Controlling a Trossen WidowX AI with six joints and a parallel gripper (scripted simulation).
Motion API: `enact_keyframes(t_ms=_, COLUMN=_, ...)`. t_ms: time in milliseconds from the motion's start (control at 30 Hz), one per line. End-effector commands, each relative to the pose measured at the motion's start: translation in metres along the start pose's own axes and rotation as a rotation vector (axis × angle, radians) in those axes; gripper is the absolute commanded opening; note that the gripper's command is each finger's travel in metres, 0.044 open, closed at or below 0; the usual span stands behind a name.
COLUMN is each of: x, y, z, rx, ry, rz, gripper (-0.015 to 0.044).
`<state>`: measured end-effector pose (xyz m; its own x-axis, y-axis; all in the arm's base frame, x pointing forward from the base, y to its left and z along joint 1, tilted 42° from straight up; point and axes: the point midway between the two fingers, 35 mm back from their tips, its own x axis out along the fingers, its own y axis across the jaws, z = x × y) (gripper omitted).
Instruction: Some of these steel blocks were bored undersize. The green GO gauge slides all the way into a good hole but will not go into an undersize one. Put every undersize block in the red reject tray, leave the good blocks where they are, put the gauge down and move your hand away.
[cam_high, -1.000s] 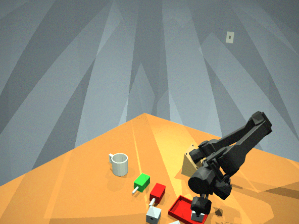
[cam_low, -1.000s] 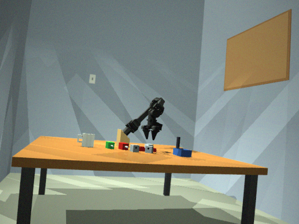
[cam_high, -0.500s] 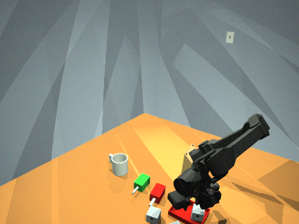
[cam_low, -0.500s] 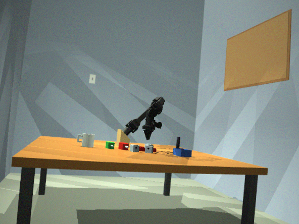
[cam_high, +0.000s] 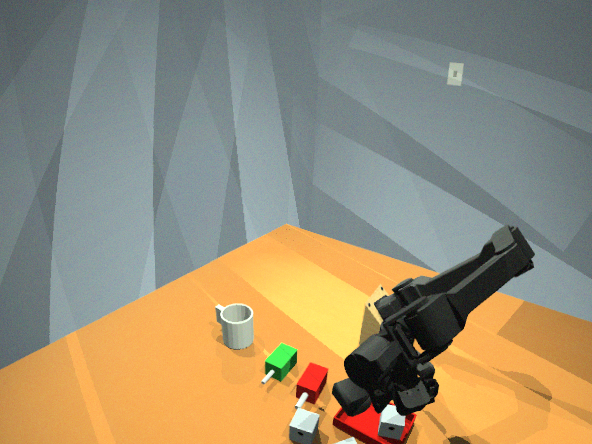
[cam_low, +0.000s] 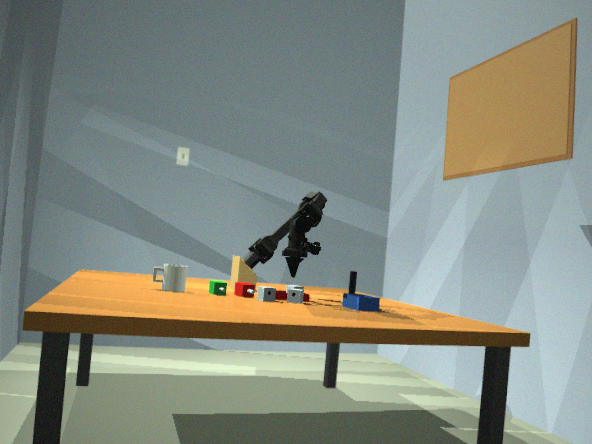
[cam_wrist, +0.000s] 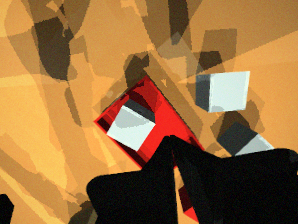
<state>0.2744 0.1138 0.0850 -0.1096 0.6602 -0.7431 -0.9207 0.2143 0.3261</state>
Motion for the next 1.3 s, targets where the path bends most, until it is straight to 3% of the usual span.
enact_keyframes(t_ms=0, x=0.000, y=0.000, z=0.000, rx=0.019, ry=0.000, rz=0.001, gripper=0.0000)
enact_keyframes(t_ms=33, x=0.000, y=0.000, z=0.000, rx=0.020, ry=0.000, rz=0.001, gripper=0.0000)
enact_keyframes(t_ms=500, x=0.000, y=0.000, z=0.000, rx=0.007, ry=0.000, rz=0.001, gripper=0.0368)
enact_keyframes(t_ms=567, x=-0.001, y=-0.006, z=0.003, rx=0.014, ry=0.000, rz=0.000, gripper=0.0325)
enact_keyframes(t_ms=667, x=-0.003, y=-0.024, z=0.010, rx=0.035, ry=0.000, rz=-0.001, gripper=0.0325)
enact_keyframes(t_ms=1067, x=-0.002, y=-0.014, z=0.006, rx=0.020, ry=0.000, rz=0.001, gripper=0.0010)
enact_keyframes(t_ms=1267, x=-0.002, y=-0.014, z=0.006, rx=0.020, ry=0.000, rz=0.001, gripper=0.0000)
